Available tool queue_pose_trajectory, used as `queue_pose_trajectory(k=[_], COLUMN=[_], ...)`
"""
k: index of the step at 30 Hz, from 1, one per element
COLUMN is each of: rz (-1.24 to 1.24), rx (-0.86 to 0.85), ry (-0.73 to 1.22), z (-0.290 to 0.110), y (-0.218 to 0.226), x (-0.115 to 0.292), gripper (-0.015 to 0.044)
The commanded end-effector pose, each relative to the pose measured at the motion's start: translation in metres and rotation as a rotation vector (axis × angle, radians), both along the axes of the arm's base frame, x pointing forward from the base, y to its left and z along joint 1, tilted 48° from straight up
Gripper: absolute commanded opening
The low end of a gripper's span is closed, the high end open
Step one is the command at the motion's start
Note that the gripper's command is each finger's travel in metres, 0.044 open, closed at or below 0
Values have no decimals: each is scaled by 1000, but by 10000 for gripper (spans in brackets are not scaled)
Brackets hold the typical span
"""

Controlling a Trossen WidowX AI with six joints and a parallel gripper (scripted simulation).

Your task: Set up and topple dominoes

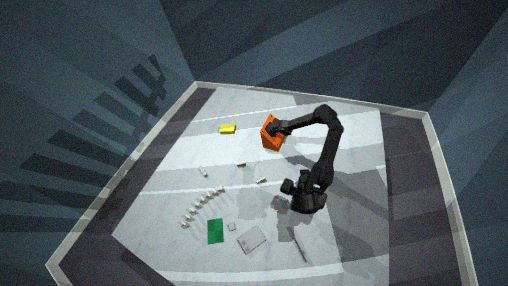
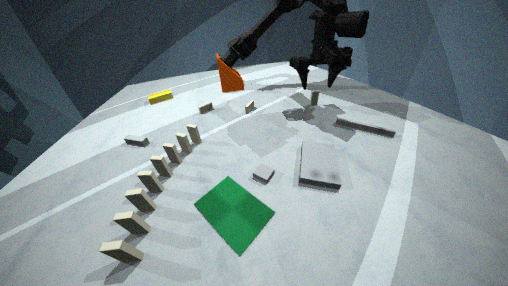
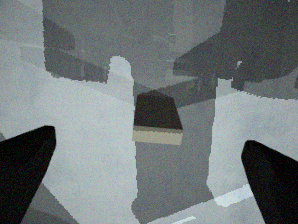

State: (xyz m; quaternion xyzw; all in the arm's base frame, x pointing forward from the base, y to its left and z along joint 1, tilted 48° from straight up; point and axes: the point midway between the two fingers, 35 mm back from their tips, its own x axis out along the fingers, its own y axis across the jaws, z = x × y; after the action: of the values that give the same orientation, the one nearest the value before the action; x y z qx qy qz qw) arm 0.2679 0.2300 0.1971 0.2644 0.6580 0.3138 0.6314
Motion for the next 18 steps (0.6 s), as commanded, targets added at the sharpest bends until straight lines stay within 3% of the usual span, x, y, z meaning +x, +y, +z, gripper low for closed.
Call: queue_pose_trajectory(k=[1, 15, 18], rz=[-3, -3, -3], rx=[-7, -5, -5], ry=[16, 16, 16], z=[-17, -26, -26], y=[14, 25, 25], x=[-3, -5, -5], gripper=[440, 440, 361])
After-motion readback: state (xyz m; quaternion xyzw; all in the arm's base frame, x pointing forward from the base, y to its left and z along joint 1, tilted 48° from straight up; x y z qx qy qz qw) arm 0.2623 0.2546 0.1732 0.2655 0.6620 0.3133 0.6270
